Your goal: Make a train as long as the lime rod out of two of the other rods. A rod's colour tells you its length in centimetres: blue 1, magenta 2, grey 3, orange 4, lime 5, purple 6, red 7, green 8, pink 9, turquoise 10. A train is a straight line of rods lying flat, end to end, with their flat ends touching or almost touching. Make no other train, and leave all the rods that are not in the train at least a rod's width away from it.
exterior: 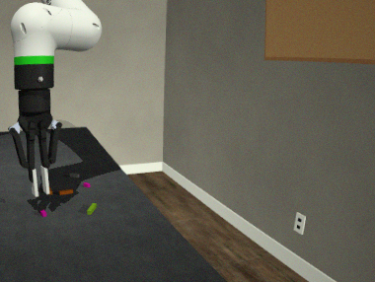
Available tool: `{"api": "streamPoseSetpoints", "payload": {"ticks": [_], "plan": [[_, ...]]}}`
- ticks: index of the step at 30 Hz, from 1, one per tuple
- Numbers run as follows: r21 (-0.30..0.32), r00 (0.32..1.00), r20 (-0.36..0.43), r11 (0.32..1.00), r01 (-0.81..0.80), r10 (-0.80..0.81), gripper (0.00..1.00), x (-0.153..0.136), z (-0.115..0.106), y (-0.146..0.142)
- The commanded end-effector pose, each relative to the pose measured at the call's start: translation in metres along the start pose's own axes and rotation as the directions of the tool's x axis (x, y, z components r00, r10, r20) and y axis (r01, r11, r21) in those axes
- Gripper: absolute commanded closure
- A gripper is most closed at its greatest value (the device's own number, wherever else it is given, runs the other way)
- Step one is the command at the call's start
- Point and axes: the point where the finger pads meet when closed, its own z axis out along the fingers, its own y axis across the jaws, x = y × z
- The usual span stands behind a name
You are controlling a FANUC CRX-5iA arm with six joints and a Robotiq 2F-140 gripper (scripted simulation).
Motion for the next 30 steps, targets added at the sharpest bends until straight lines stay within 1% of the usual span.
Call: {"api": "streamPoseSetpoints", "payload": {"ticks": [1,21,30], "plan": [[0.000,1.000,0.000,1.000,0.000,0.000,0.85,0.000,0.004,0.000],[0.000,1.000,0.000,1.000,0.000,0.000,0.85,0.000,0.031,0.000],[0.000,1.000,0.000,1.000,0.000,0.000,0.85,0.000,0.037,0.000]]}}
